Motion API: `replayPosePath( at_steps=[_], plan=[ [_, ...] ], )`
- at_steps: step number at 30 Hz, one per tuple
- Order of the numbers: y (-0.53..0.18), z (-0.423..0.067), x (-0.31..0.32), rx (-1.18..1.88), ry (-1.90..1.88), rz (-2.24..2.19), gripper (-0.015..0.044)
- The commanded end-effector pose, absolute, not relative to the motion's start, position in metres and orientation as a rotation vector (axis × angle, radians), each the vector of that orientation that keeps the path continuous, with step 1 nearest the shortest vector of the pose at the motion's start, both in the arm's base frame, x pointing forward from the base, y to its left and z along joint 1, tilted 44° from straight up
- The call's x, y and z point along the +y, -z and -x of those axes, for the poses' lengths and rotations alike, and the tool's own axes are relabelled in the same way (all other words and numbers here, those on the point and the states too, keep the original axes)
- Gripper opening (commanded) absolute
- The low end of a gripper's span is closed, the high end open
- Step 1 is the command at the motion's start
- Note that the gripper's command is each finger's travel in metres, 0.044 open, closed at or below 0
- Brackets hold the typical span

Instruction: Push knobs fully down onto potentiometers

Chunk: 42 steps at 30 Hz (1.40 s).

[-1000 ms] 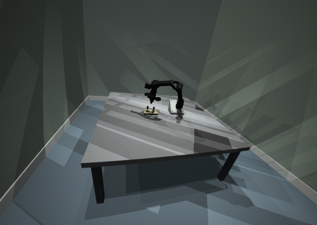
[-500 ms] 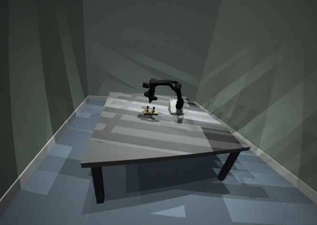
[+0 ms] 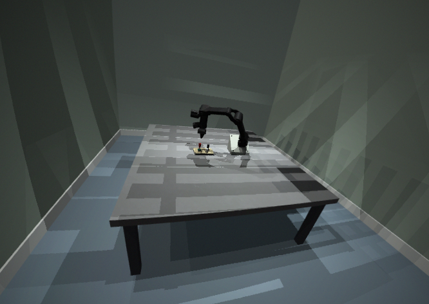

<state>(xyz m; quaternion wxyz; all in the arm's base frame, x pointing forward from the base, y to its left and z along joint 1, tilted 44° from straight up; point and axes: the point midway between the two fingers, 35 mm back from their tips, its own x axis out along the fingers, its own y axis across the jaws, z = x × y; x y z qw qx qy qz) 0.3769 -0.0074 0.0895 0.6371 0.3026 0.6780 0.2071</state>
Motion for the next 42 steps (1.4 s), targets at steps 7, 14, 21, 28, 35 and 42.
replayPosePath(
  at_steps=[7,14,21,28,35,42],
  plan=[
    [-0.093,-0.382,-0.006,1.607,-0.365,-0.818,0.0],
    [-0.079,-0.381,0.008,1.607,-0.366,-0.819,0.0],
    [-0.076,-0.381,0.011,1.607,-0.366,-0.819,0.0],
    [-0.068,-0.381,0.019,1.606,-0.367,-0.819,0.0],
    [-0.064,-0.381,0.023,1.606,-0.367,-0.819,0.0],
    [-0.064,-0.381,0.023,1.606,-0.367,-0.819,0.0]
  ],
)
